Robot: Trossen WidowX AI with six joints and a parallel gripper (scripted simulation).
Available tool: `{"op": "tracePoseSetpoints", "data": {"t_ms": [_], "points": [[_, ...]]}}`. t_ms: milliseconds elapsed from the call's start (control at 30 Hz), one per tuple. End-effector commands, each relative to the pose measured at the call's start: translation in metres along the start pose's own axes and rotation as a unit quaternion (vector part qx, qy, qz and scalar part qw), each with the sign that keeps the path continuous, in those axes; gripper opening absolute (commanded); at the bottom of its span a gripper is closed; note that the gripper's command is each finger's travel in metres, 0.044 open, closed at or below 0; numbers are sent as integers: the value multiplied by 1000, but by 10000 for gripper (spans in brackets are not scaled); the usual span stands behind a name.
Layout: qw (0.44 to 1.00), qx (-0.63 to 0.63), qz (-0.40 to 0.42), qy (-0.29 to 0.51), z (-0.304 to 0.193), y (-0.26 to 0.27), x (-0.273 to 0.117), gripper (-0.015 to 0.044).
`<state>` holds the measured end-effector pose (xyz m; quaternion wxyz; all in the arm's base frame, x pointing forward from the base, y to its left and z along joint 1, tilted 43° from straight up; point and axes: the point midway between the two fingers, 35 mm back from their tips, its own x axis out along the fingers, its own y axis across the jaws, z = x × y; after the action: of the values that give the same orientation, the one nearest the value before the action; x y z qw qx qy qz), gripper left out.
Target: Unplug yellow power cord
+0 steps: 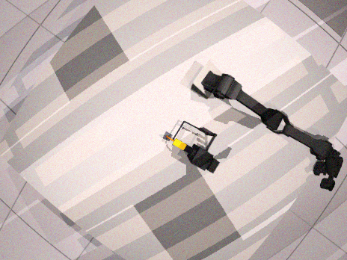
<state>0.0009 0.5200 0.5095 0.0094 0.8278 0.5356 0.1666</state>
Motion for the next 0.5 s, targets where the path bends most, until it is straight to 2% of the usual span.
{"op": "tracePoseSetpoints", "data": {"t_ms": [0,100,267,467], "points": [[1000,2,0,2,-1,0,-1,374],[999,25,4,26,-22,7,-9,295],[990,99,15,102,-84,33,-39,164],[967,167,14,192,-147,63,-82,160]]}}
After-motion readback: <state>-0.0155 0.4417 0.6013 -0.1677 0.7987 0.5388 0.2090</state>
